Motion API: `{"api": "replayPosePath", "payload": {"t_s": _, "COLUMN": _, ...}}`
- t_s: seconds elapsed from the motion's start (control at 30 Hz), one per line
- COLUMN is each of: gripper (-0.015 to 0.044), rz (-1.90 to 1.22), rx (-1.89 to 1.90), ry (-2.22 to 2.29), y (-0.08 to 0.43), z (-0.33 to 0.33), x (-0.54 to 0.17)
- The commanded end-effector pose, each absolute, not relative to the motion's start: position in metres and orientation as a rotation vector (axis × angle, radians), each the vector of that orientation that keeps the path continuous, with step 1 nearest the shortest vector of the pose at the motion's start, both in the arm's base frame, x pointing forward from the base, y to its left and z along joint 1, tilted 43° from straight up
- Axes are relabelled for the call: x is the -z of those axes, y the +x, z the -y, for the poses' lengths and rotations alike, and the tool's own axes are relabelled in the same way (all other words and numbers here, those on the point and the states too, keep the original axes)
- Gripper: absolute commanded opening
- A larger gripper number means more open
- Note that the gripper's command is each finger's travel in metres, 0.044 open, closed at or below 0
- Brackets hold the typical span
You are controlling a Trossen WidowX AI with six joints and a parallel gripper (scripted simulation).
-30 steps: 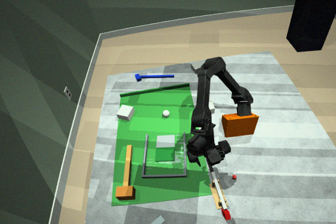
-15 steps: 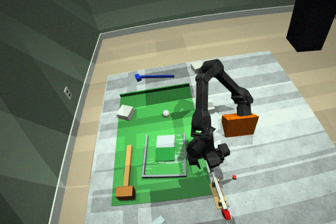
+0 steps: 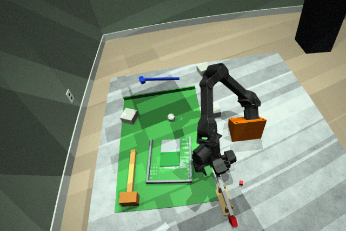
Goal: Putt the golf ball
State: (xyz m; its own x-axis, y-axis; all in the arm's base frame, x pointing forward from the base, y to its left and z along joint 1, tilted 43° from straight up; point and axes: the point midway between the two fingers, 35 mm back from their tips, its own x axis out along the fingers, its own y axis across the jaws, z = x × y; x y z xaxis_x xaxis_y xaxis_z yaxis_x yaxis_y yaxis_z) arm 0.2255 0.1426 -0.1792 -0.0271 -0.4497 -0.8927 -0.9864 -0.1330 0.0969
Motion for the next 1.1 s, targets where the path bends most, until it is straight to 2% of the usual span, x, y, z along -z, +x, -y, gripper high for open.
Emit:
{"api": "replayPosePath", "payload": {"t_s": 0.0, "gripper": 0.044, "rz": -1.527, "rx": -1.119, "ry": -1.646, "y": 0.224, "z": -0.139, "x": 0.181}}
{"api": "replayPosePath", "payload": {"t_s": 0.5, "gripper": 0.0046, "rz": -1.522, "rx": -1.117, "ry": -1.637, "y": 0.225, "z": -0.142, "x": 0.18}}
{"api": "replayPosePath", "payload": {"t_s": 0.73, "gripper": 0.0, "rz": -1.522, "rx": -1.117, "ry": -1.637, "y": 0.225, "z": -0.143, "x": 0.179}}
{"api": "replayPosePath", "payload": {"t_s": 1.07, "gripper": 0.0, "rz": -1.52, "rx": -1.121, "ry": -1.634, "y": 0.227, "z": -0.191, "x": 0.13}}
